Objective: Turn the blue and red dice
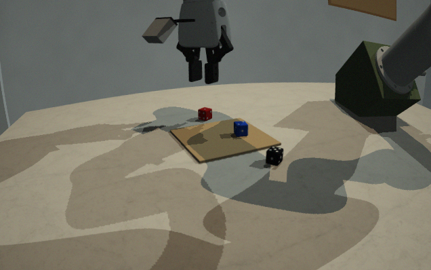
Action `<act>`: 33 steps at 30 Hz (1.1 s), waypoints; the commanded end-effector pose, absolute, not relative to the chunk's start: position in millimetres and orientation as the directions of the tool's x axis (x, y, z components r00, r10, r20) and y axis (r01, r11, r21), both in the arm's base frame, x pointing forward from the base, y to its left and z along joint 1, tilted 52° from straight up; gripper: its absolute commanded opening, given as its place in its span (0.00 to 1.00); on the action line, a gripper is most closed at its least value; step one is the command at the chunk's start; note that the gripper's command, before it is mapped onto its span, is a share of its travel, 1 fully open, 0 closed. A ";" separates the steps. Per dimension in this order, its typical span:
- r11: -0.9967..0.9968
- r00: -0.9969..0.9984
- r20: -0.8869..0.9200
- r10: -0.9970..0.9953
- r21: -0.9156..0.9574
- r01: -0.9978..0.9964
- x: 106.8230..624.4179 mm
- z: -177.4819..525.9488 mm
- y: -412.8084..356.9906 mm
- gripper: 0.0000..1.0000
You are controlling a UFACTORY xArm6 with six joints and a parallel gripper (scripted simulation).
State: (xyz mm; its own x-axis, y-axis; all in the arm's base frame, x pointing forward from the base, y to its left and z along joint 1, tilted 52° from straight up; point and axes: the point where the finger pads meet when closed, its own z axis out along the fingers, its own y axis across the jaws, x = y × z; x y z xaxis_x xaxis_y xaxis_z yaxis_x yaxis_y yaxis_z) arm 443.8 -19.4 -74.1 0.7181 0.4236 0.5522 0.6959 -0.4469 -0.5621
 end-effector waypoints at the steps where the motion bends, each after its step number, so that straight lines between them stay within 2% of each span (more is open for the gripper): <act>1: -0.449 0.717 0.554 0.423 -0.559 0.697 445.0 -74.3 -19.6 0.36; 33: -0.449 0.717 0.554 0.423 -0.559 0.697 446.4 -97.6 8.9 0.36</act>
State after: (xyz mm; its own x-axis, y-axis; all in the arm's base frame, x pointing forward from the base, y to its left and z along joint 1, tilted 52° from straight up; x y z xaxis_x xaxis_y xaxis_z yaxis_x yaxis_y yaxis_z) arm 444.8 5.1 -94.1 0.7179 0.4238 0.5523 0.6961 -0.4464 -0.5623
